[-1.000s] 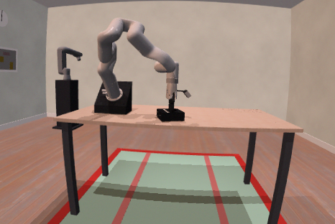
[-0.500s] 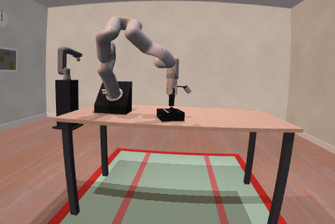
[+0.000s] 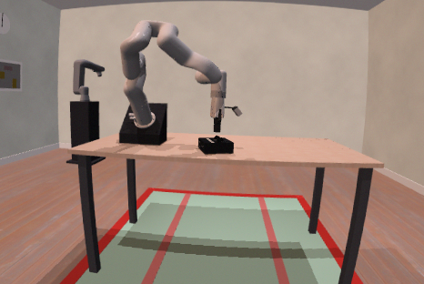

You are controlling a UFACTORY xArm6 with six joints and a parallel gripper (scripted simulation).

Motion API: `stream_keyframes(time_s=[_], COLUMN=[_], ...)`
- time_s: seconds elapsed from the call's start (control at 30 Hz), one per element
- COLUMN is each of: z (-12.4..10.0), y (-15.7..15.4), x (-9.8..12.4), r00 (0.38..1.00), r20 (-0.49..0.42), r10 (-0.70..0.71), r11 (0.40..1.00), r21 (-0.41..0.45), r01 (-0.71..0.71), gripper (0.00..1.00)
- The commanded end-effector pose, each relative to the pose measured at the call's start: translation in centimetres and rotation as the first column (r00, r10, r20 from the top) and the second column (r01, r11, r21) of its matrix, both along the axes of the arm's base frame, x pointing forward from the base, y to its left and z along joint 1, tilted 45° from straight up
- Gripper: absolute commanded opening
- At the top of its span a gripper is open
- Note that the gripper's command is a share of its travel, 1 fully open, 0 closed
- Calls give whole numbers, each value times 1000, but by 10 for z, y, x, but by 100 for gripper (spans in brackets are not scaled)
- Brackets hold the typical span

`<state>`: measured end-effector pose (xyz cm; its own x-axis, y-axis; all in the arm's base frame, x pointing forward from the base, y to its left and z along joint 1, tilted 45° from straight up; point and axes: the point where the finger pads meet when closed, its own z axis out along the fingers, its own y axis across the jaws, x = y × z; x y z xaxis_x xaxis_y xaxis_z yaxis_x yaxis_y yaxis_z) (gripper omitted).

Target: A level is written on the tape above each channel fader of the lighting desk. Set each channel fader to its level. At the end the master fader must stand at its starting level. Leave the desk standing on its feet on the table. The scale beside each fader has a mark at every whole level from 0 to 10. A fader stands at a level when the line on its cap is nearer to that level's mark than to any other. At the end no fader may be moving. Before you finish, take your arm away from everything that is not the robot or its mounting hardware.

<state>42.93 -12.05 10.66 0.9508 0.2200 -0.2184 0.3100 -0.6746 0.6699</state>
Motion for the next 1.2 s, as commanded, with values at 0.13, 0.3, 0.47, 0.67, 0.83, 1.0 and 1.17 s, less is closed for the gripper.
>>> stream_keyframes(time_s=[0.13,0.3,0.47,0.67,0.83,1.0,1.17], z=[3,14,23,44,55,57,58], y=[3,13,23,43,54,56,57], x=[1,1,1,1,1,1,1], r00=[1000,1000,1000,1000,1000,1000,1000], r20=[3,3,3,3,3,3,3], r10=[2,2,2,2,2,2,2], r11=[1000,1000,1000,1000,1000,1000,1000], r21=[0,0,0,0,0,0,0], r01=[-2,-2,-2,-2,-2,-2,-2], gripper=[100,100,100,100,100,100,100])
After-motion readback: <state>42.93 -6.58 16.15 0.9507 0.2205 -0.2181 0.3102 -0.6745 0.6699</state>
